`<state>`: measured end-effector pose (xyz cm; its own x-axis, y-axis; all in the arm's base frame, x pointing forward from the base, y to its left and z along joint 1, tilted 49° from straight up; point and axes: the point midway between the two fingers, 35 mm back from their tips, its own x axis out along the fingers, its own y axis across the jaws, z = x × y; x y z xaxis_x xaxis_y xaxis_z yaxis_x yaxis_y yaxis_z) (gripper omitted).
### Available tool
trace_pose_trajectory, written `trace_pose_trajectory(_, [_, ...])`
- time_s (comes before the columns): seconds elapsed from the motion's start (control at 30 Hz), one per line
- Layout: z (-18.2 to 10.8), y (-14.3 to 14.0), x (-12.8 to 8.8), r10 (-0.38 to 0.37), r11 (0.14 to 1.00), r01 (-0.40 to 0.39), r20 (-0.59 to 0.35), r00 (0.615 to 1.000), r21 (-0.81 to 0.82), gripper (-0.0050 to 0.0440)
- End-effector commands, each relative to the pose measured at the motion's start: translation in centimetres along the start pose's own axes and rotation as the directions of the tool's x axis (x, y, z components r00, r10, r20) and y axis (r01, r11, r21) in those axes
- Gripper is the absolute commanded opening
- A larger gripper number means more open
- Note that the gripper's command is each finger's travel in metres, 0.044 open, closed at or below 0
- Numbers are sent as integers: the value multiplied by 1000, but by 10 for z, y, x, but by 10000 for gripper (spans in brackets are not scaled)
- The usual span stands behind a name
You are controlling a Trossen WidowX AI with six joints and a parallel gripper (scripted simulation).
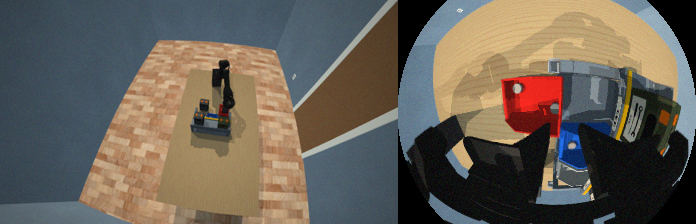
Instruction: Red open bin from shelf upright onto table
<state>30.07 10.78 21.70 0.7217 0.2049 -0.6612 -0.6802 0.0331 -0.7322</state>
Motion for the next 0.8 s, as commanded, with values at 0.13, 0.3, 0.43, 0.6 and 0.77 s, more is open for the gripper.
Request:
trace_pose_trajectory(0.13, [1, -6, 1, -26, 1000, 26, 10, 1000, -2, 150])
trace_pose_trajectory(0.3, [2, -6, 3, -26, 1000, 26, 11, 1000, -3, 150])
trace_pose_trajectory(0.43, [2, -6, 3, -26, 1000, 26, 11, 1000, -3, 150])
trace_pose_trajectory(0.6, [1, -7, 4, -28, 1000, 28, 8, 1000, 0, 150])
trace_pose_trajectory(0.77, [1, -6, 12, -27, 1000, 27, 11, 1000, -4, 150])
